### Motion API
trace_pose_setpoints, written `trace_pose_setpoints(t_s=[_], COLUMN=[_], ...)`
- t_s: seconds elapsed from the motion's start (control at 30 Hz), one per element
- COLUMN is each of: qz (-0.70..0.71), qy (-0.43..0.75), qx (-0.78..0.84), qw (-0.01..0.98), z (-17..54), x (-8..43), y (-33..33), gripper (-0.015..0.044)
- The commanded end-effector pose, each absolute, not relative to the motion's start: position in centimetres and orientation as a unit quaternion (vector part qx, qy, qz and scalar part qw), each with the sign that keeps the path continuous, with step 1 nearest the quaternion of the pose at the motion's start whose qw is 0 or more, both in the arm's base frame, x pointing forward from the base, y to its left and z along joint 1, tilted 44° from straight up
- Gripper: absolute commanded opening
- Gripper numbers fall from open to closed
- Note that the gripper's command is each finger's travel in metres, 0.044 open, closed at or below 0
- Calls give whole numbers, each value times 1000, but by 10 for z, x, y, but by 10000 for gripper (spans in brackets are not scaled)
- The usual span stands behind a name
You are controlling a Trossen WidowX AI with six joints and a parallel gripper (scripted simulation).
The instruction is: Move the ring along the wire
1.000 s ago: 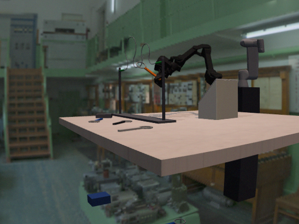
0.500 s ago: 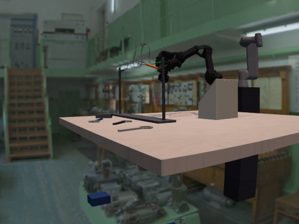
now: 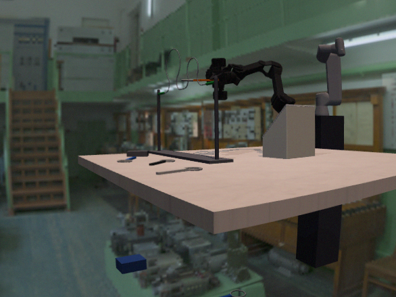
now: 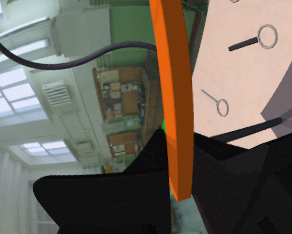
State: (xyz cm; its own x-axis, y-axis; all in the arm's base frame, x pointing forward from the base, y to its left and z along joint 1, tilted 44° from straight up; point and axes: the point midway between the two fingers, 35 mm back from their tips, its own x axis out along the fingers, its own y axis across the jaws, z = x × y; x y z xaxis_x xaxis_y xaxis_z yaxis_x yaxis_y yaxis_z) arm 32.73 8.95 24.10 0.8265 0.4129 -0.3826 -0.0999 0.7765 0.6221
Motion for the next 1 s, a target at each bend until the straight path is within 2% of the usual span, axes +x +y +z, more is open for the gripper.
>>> trace_pose_setpoints(t_s=[0.0,0.5,0.97], qz=[154,180,178], qy=[257,263,262], qx=[331,423,417], qw=[895,849,852], z=[252,281,292], x=[324,317,315], y=[97,118,122], gripper=[-150,-150,-150])
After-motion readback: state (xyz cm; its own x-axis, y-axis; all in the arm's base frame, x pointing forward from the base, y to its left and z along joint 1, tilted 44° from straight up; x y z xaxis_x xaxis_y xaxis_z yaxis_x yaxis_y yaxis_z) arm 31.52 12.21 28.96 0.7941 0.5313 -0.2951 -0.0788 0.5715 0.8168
